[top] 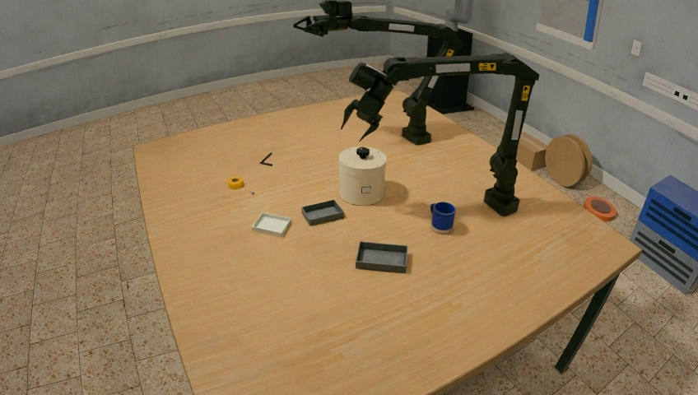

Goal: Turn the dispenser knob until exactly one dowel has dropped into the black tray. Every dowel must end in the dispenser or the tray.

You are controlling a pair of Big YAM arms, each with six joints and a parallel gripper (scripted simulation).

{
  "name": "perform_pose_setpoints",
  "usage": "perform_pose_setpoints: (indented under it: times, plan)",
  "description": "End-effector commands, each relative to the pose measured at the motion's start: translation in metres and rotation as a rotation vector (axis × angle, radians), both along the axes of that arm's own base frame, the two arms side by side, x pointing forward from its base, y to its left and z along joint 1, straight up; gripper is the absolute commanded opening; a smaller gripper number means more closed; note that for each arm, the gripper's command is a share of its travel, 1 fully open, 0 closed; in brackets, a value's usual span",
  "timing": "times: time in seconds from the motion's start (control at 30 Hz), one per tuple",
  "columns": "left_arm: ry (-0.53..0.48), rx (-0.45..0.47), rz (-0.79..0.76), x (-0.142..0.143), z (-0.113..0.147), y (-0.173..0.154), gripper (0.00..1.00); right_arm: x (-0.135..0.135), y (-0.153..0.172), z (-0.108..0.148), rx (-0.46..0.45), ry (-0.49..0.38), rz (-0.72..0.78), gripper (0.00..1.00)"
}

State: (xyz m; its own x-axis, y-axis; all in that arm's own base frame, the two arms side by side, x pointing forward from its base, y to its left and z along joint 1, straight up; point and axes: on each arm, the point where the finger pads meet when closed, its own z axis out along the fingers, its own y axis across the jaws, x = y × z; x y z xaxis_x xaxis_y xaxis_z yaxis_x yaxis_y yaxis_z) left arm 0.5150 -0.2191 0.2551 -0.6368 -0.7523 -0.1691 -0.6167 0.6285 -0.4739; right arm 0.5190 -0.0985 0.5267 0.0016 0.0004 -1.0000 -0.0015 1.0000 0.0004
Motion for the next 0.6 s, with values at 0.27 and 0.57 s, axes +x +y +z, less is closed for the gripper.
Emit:
perform_pose_setpoints:
  times: [0.27, 0.57]
  plan:
    - [-0.285, 0.058, -0.145, 0.022, 0.059, 0.039, 0.69, -0.006, 0.021, 0.024, -0.03, -0.063, 0.004, 1.0]
    - [-0.501, 0.17, -0.218, 0.034, 0.099, 0.079, 0.69, -0.003, 0.039, 0.006, -0.024, -0.044, 0.007, 1.0]
